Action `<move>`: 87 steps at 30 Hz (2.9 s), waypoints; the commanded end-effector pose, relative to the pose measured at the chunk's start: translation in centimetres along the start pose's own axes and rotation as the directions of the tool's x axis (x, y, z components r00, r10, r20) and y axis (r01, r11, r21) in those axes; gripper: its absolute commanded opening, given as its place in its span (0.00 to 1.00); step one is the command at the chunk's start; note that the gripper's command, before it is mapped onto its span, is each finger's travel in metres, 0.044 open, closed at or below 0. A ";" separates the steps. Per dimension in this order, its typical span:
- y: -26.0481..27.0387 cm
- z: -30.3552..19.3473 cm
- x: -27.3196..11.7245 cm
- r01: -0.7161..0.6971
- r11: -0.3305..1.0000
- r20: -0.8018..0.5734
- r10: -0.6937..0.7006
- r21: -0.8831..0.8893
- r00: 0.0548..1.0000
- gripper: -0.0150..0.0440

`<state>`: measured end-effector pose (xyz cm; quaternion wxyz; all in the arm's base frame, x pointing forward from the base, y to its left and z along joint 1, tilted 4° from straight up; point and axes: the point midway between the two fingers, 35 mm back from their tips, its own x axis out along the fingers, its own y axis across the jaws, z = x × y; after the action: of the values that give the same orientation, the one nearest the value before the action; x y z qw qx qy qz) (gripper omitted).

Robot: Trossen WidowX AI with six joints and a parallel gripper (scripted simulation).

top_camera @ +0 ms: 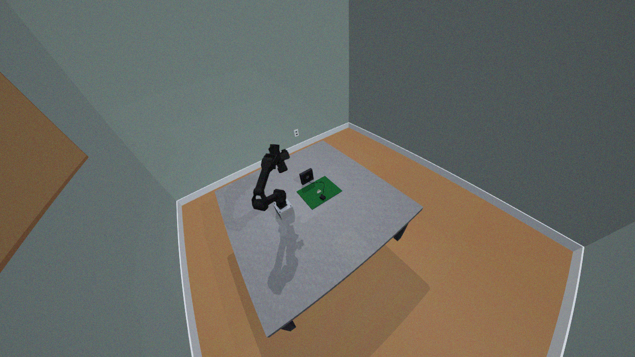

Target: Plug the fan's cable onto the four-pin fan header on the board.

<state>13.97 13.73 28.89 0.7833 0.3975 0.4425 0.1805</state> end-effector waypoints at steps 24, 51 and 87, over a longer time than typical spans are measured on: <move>-13.2 14.1 8.5 0.279 0.254 0.075 -0.601 -0.926 0.796 0.61; -30.4 18.3 8.1 -0.517 -0.156 -0.183 -0.819 -0.842 0.543 0.61; -36.8 17.2 10.1 -0.637 -0.186 -0.229 -0.829 -0.748 0.510 0.61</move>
<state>31.45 -10.53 0.25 0.4416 -0.5677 0.4694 0.5122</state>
